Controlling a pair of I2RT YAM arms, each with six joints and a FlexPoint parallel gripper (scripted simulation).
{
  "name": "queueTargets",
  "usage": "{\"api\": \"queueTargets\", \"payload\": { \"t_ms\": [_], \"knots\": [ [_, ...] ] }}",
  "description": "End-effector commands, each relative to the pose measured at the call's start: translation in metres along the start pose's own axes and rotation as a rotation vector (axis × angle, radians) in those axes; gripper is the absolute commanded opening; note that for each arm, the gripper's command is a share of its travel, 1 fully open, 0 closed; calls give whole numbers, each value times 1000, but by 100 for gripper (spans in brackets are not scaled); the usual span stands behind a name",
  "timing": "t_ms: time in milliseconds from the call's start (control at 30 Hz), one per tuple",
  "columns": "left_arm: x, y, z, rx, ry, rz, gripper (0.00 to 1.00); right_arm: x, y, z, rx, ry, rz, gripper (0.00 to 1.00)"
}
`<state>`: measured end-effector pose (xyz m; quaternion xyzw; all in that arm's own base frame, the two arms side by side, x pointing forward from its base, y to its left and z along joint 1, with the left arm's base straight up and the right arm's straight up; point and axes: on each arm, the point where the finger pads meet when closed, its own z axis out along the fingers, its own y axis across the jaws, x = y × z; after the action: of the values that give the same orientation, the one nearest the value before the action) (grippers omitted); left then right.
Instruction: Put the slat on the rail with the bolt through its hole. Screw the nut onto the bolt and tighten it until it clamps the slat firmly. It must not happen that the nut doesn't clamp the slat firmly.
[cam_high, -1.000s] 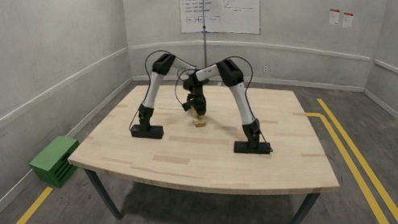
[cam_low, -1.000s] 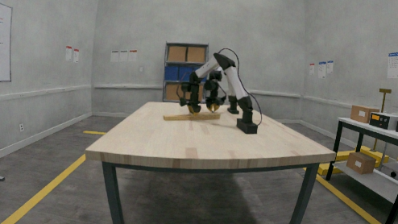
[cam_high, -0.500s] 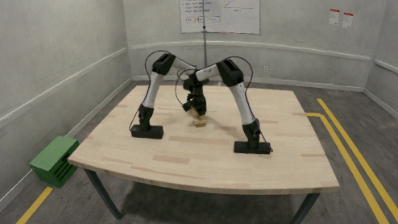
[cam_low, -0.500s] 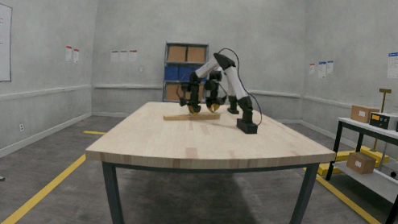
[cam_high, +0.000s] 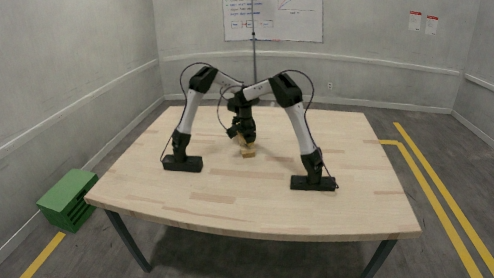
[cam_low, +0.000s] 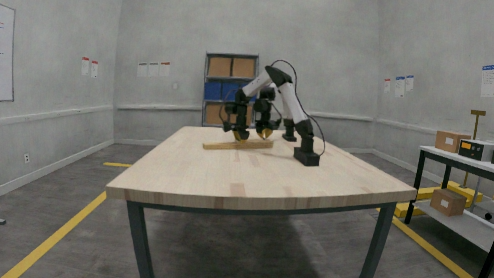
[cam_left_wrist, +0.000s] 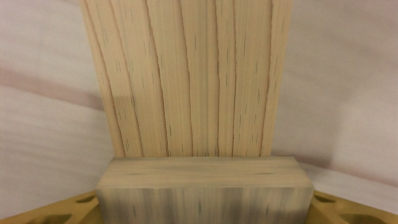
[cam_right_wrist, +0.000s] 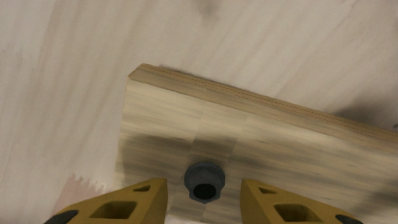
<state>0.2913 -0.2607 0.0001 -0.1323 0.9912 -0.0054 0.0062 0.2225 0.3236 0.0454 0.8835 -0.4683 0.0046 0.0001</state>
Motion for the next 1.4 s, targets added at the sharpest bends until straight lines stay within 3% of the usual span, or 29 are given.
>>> {"api": "queueTargets", "payload": {
  "t_ms": [0,1367],
  "knots": [
    [-1,-4,-5,16,-10,1,67,-2,-2,-6,5,-12,-9,36],
    [-1,-4,-5,16,-10,1,67,-2,-2,3,5,-12,-9,36]
  ]
}}
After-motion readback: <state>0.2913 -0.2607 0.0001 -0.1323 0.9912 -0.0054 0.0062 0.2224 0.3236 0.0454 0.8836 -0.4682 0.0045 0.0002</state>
